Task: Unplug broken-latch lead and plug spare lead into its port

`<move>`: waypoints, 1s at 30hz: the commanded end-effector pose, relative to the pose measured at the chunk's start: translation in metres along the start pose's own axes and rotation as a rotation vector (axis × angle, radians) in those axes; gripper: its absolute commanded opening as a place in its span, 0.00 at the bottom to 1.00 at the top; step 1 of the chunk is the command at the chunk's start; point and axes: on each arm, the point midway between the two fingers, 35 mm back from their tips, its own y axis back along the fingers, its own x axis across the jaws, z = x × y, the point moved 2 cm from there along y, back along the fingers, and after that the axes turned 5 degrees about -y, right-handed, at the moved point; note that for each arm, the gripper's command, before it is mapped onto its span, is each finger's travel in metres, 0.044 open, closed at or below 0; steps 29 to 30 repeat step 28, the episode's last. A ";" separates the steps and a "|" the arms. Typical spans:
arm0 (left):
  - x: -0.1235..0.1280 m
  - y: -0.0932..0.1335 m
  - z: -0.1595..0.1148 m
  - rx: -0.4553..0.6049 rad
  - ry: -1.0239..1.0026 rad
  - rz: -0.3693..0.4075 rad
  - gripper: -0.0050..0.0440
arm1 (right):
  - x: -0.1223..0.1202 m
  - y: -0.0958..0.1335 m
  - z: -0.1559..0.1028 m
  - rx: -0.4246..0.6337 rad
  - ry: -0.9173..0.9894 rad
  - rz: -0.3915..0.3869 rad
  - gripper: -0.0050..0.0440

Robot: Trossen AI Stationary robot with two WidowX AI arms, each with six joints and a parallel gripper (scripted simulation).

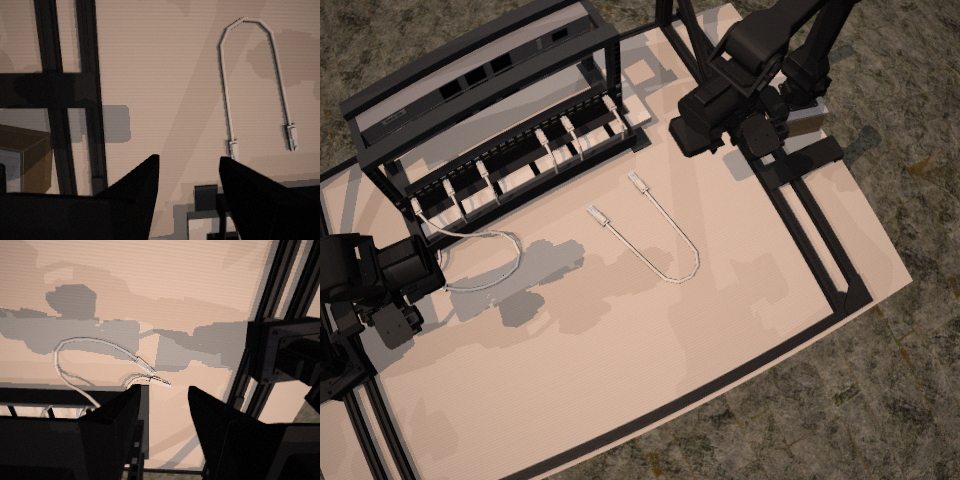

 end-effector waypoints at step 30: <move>0.000 0.000 0.000 0.000 0.000 0.000 0.46 | -0.021 0.011 0.037 -0.092 0.012 -0.001 0.46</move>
